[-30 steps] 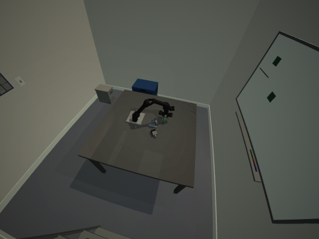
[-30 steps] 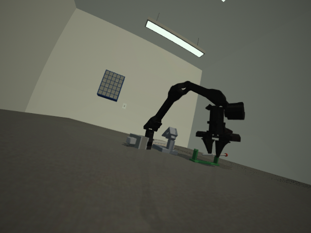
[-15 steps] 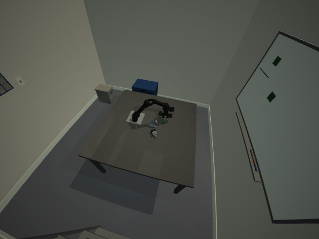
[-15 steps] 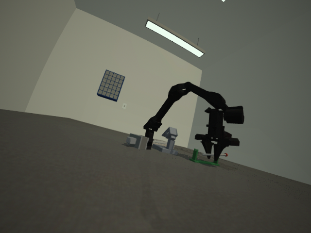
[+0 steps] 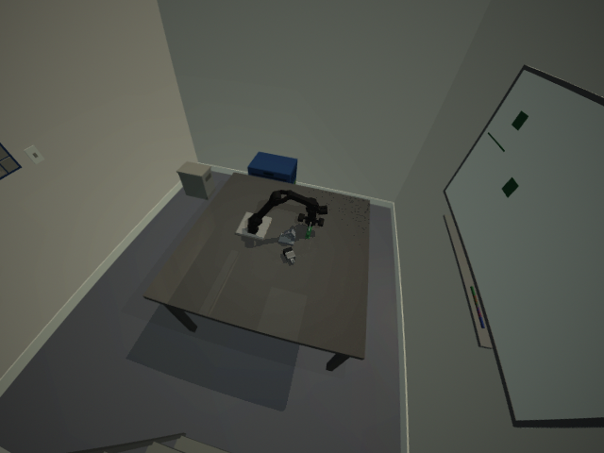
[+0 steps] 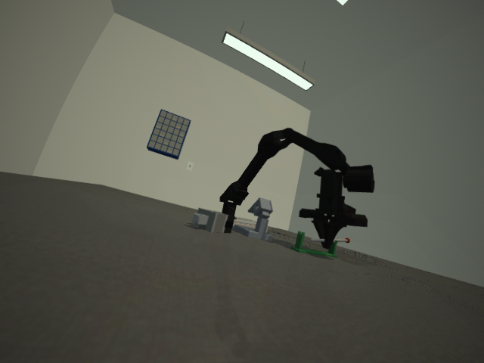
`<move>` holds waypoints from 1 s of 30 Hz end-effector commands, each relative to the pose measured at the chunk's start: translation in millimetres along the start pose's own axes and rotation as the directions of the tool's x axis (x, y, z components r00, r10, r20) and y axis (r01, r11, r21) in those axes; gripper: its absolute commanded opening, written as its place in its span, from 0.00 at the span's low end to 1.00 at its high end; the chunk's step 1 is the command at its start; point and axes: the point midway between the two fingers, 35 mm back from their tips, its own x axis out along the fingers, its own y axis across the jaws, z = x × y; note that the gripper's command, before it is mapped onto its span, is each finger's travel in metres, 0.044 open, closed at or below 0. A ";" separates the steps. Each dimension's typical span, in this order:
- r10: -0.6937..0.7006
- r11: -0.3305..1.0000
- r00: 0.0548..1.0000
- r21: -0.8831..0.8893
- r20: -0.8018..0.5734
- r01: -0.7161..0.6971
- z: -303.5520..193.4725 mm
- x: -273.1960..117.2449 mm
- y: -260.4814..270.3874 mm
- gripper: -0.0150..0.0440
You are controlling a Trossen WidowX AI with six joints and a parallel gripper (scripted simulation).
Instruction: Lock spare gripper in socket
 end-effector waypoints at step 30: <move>0.037 0.999 0.999 -0.003 -0.015 -0.037 -9.1 -29.1 4.3 0.25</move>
